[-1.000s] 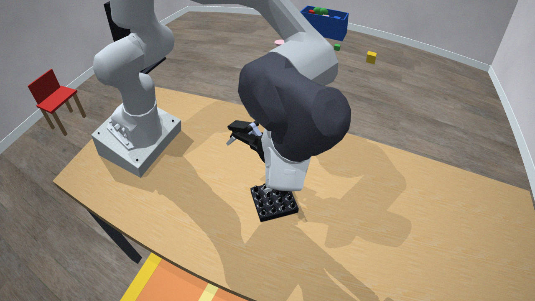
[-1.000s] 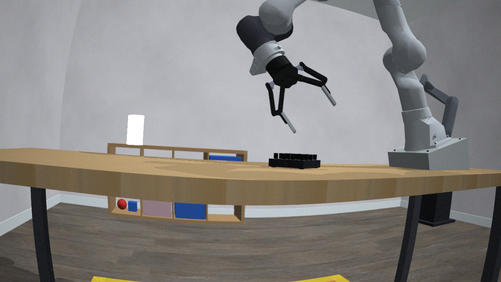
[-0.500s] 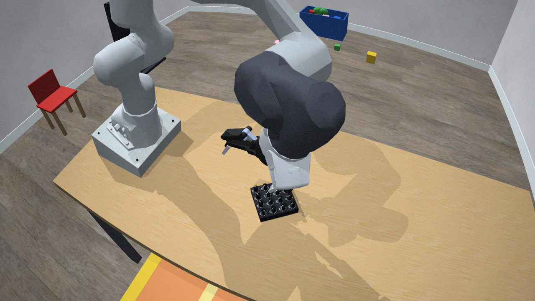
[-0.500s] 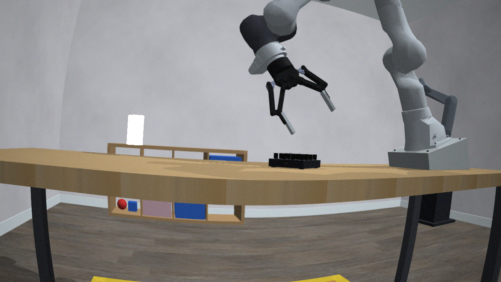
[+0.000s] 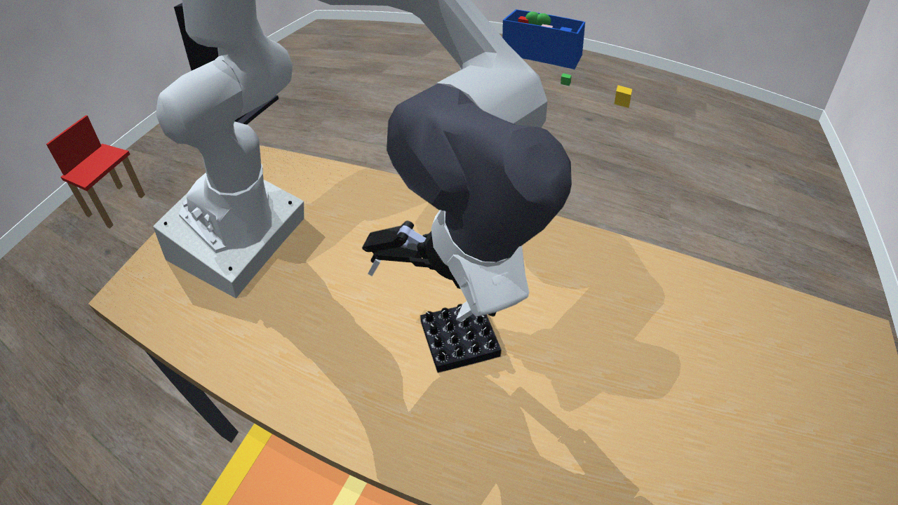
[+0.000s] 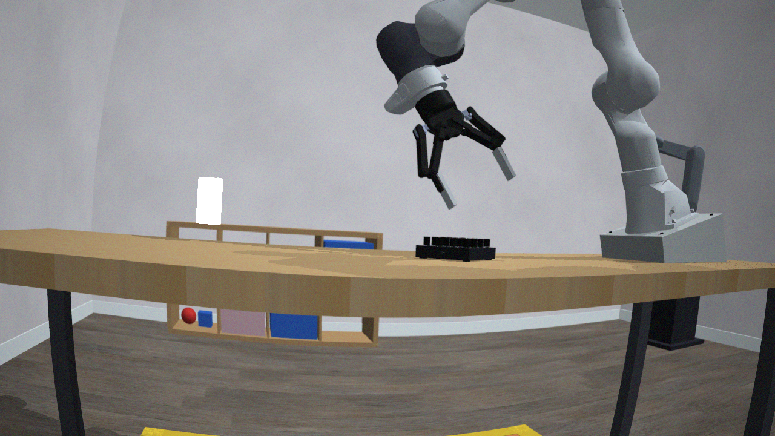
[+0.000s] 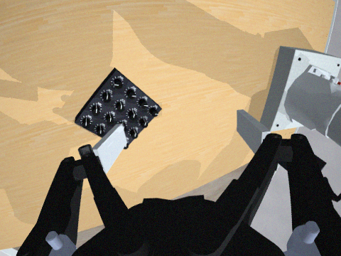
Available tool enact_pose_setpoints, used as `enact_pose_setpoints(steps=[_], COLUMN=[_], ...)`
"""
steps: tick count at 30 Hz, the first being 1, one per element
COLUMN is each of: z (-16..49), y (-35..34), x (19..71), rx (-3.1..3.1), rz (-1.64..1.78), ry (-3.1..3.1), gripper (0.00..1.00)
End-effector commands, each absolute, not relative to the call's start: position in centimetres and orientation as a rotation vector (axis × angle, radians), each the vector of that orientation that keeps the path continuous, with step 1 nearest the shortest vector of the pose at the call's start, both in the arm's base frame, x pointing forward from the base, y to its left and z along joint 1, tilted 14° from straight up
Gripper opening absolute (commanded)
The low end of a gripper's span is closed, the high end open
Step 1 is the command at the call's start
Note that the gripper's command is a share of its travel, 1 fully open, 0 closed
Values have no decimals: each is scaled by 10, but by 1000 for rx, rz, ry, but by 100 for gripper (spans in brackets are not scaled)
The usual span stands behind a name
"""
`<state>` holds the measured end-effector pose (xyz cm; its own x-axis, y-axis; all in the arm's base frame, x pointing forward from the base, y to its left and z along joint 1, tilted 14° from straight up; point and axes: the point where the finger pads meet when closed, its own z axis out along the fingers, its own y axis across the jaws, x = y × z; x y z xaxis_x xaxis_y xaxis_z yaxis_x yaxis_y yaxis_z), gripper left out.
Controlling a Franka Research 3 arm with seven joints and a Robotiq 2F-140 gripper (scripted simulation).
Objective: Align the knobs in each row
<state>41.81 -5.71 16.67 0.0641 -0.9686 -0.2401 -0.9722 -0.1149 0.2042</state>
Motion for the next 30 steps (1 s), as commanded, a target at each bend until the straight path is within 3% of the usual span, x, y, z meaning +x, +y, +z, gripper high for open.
enact_pose_setpoints(steps=[1, 30], z=[166, 155], y=[-61, -70], x=[423, 430], rx=[-2413, -2729], rz=[444, 264], ry=[1888, 1362], gripper=[100, 100])
